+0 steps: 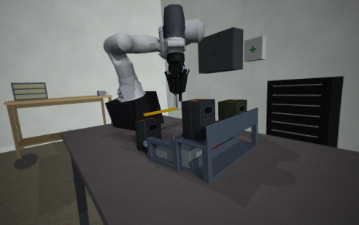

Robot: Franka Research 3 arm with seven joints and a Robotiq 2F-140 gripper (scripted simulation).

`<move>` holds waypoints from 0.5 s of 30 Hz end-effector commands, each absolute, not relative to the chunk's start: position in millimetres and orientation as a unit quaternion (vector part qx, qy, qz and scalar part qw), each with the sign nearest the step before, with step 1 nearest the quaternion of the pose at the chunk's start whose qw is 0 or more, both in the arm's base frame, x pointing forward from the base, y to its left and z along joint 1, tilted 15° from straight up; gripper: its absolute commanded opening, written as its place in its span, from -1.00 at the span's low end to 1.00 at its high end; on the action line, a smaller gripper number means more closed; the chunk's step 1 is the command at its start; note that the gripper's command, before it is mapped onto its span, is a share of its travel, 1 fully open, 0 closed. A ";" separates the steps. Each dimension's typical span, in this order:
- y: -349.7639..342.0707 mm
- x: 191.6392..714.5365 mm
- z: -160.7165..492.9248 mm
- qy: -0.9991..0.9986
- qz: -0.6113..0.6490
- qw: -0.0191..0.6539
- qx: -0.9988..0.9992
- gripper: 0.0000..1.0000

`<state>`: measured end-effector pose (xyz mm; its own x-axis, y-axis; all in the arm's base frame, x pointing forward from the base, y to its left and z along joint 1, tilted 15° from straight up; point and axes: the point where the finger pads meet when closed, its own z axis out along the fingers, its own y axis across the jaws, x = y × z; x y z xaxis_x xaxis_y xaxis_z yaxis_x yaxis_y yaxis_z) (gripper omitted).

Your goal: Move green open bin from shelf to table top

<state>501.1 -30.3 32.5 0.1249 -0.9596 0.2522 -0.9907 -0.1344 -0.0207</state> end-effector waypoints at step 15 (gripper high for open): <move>-31.1 500.6 26.1 -0.654 0.101 0.076 0.746 -1.00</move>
<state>499.9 -30.5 26.6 0.1252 -0.9603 0.2495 -0.9909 -0.1337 -0.0176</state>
